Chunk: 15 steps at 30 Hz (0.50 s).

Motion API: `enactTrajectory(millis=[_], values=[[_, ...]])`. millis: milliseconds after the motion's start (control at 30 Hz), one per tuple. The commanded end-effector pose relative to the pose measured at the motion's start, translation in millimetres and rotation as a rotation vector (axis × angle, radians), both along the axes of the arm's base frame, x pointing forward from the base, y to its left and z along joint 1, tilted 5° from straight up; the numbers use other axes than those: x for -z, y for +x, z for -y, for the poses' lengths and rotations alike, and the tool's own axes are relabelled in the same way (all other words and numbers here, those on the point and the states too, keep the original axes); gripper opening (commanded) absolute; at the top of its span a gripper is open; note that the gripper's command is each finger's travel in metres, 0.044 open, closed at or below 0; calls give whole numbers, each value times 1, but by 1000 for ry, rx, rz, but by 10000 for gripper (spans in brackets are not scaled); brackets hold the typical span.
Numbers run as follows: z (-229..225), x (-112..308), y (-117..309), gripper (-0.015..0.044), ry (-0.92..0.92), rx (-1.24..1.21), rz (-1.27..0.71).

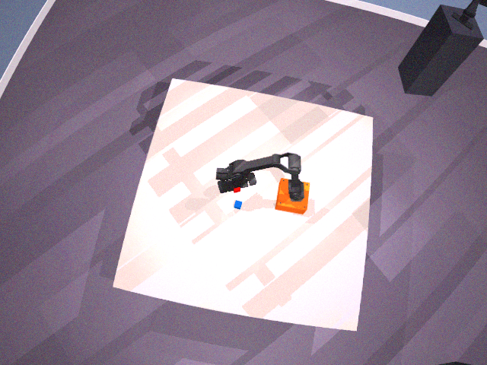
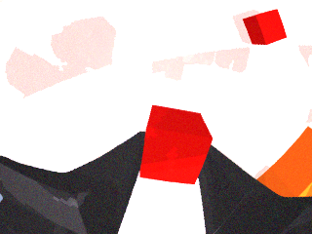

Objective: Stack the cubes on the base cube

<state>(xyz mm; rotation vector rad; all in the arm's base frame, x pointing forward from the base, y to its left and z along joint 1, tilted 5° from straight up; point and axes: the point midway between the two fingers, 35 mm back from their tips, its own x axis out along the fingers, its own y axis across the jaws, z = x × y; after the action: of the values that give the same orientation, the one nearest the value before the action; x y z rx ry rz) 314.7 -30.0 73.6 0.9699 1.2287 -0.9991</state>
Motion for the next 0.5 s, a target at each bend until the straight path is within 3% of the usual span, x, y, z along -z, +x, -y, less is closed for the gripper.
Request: enactTrajectory(millis=[0,467], values=[[-13,9,0,105,-9,-63,-6],[-46,28,-2,105,-15,-198,-16]])
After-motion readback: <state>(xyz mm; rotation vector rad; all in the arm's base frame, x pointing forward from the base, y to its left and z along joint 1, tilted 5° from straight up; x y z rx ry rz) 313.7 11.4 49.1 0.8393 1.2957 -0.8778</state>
